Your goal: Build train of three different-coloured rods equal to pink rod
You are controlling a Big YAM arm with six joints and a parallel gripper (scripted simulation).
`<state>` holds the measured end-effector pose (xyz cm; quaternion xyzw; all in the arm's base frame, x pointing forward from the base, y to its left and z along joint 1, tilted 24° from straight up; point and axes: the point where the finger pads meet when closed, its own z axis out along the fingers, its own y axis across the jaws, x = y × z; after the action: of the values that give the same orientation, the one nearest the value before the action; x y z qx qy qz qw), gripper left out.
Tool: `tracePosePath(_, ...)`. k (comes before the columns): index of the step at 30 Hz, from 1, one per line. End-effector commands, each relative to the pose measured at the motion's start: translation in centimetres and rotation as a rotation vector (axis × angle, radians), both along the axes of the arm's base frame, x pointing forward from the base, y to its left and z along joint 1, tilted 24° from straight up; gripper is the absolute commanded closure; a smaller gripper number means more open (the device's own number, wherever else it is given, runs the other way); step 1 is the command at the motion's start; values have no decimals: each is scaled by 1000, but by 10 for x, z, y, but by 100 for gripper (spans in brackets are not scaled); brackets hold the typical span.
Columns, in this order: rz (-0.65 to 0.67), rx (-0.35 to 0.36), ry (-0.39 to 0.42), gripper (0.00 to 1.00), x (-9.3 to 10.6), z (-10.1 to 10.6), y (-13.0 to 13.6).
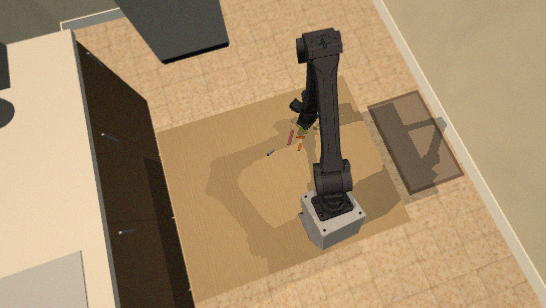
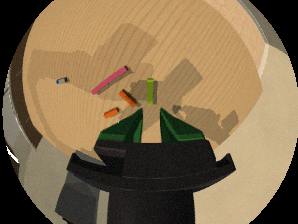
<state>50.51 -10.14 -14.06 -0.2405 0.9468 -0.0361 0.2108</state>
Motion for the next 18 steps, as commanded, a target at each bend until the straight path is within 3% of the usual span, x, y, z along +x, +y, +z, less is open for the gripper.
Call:
tracePosePath(1, 1, 9, 3, 77, 0, 4, 5)
tracePosePath(6, 1, 11, 11, 77, 0, -5, 7)
tracePosePath(13, 4, 4, -20, 77, 9, 1, 6)
tracePosePath(18, 2, 6, -11, 77, 10, -10, 7)
